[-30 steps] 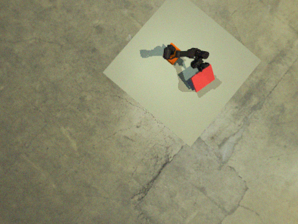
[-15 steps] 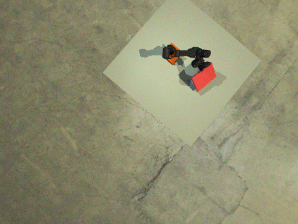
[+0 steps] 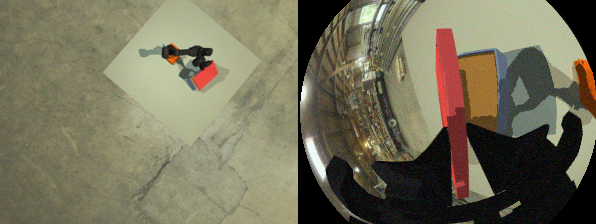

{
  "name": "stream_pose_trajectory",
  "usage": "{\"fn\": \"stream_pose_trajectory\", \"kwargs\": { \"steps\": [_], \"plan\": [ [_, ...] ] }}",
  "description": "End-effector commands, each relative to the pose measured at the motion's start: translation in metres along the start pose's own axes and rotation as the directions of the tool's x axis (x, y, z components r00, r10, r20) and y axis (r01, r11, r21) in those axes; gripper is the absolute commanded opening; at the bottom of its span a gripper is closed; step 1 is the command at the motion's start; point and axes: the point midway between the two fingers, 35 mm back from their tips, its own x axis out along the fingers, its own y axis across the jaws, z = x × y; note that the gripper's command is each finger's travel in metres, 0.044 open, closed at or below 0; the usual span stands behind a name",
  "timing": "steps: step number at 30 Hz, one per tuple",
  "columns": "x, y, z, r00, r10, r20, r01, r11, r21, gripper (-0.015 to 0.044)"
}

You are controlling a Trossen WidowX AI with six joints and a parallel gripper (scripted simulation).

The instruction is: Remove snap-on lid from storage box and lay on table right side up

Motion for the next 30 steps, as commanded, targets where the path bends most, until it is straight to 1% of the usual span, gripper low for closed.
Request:
{"fn": "stream_pose_trajectory", "kwargs": {
  "steps": [1,24,30],
  "plan": [
    [-0.005,0.008,0.001,1.0,0.01,0.0,-0.01,1.0,0.016,0.0],
    [-0.025,0.031,0.001,1.0,0.009,-0.001,-0.009,1.0,0.016,0.0],
    [-0.021,0.025,0.01,1.0,0.009,-0.001,-0.009,1.0,0.016,0.0]
  ]
}}
